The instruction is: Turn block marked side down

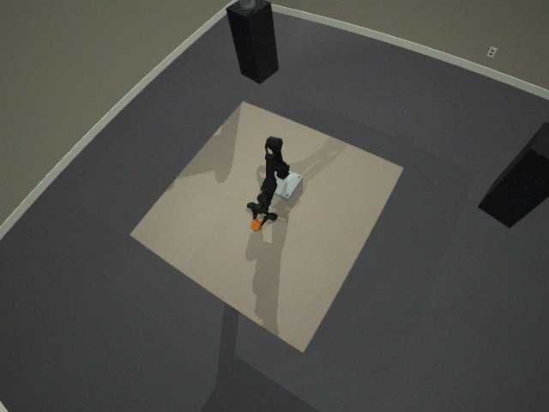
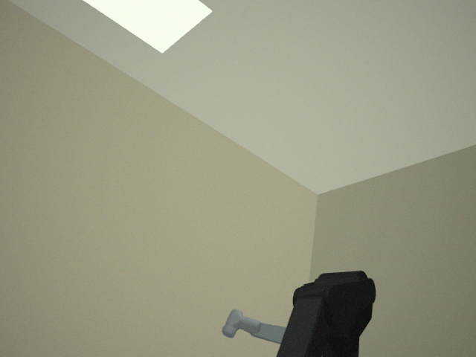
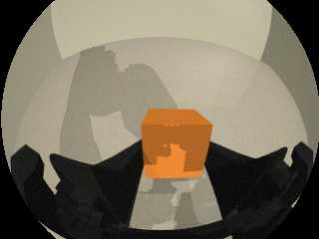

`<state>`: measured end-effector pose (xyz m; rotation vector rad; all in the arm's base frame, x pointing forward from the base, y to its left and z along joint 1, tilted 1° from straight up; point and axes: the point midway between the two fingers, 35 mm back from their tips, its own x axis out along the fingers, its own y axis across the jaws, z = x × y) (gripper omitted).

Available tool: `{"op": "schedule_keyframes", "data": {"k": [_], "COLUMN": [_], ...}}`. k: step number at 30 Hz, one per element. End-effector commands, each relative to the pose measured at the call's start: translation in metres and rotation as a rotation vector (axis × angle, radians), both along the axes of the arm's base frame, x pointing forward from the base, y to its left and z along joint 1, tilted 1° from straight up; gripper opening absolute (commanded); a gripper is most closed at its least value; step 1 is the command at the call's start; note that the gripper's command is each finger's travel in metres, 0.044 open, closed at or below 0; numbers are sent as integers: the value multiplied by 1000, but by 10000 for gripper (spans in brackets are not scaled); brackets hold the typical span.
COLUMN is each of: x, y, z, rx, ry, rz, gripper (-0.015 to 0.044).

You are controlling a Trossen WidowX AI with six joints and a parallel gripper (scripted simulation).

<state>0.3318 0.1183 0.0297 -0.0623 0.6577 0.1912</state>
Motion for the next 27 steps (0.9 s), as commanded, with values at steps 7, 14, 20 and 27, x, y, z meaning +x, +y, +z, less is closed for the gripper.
{"op": "schedule_keyframes", "data": {"k": [7,14,20,27], "x": [-11,-15,-15,-15], "y": [-5,-7,-7,-7], "z": [-5,-3,-1,-1], "rx": [17,28,32,32], "ry": [-125,-169,-190,-190], "rz": [-4,-6,-6,-6], "gripper": [0,0,0,0]}}
